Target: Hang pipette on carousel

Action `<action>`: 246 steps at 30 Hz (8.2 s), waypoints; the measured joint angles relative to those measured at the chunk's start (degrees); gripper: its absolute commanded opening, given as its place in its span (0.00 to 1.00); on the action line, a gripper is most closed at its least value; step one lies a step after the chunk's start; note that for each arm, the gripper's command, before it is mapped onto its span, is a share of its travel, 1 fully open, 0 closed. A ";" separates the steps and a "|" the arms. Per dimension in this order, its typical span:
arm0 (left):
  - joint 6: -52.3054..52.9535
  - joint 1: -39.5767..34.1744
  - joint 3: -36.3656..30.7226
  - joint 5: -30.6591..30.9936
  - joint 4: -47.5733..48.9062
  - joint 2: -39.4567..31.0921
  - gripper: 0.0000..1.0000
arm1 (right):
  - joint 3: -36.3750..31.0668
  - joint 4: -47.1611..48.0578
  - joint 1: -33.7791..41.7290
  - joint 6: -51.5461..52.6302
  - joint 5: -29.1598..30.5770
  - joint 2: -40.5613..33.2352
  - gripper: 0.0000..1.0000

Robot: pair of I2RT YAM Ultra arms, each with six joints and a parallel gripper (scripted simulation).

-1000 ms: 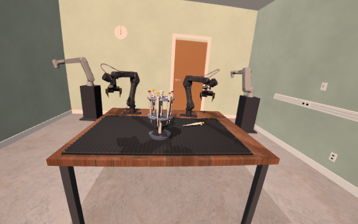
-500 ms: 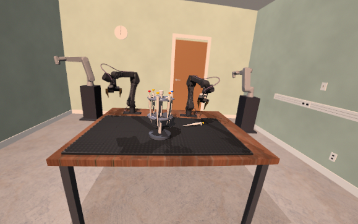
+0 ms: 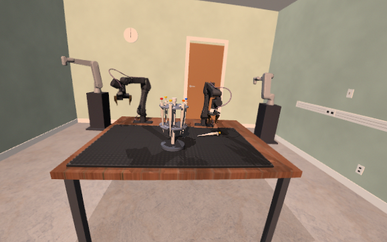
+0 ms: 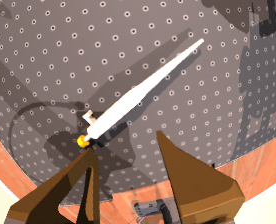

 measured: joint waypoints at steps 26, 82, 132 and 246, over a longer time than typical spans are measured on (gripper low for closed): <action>-35.80 -0.11 1.79 -3.26 -5.01 0.98 0.54 | 0.00 0.00 0.00 0.00 0.00 0.00 1.00; -113.66 -0.11 -4.28 -3.26 -0.09 0.98 0.54 | 0.00 0.00 0.00 0.00 0.00 0.00 1.00; -113.68 0.02 -13.88 -3.28 12.61 3.02 0.54 | 0.00 0.00 0.00 0.00 0.00 0.00 1.00; -113.66 0.17 -19.63 -3.32 21.14 5.79 0.12 | 0.00 0.00 0.00 0.00 0.00 0.00 1.00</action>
